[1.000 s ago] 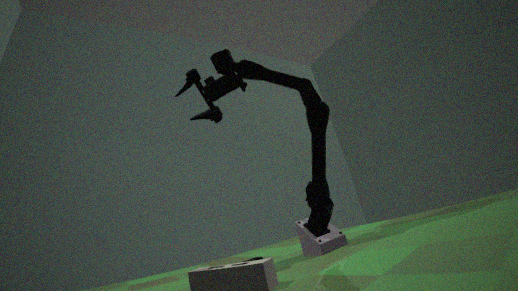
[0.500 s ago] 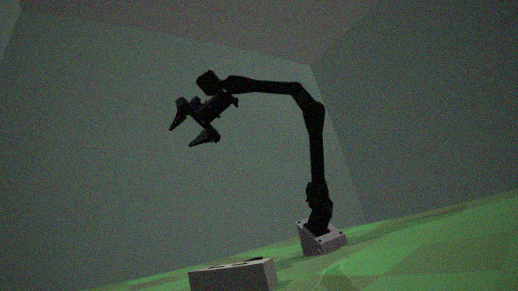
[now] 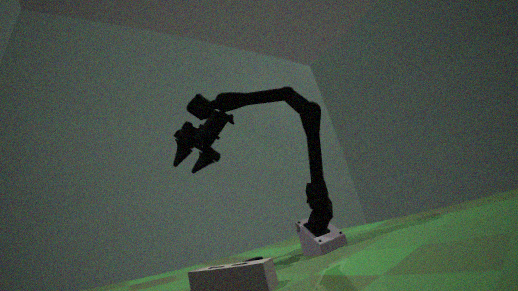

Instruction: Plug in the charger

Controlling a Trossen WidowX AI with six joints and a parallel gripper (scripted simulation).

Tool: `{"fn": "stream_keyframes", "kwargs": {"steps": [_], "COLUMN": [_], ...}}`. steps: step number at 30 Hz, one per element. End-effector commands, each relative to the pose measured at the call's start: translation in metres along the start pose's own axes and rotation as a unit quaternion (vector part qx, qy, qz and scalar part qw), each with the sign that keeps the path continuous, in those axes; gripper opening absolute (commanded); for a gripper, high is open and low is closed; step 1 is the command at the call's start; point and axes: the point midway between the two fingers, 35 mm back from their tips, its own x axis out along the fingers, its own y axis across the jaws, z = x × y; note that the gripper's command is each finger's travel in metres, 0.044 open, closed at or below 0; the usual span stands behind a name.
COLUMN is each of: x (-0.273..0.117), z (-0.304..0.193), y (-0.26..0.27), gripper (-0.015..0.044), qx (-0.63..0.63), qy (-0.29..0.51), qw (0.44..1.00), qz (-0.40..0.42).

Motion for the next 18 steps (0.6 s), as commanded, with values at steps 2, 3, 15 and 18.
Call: {"fn": "stream_keyframes", "kwargs": {"steps": [2,3,15,18], "x": [0.017,0.021,0.054,0.060], "z": [-0.023,-0.028,-0.088,-0.103], "y": [-0.005,-0.006,-0.023,-0.027], "gripper": [0.0440,0.0440,0.0440,0.0440], "qx": [-0.051,-0.061,-0.184,-0.213], "qy": [0.042,0.051,0.154,0.179], "qw": [0.998,0.997,0.971,0.961], "qz": [-0.003,-0.004,0.003,0.008]}}
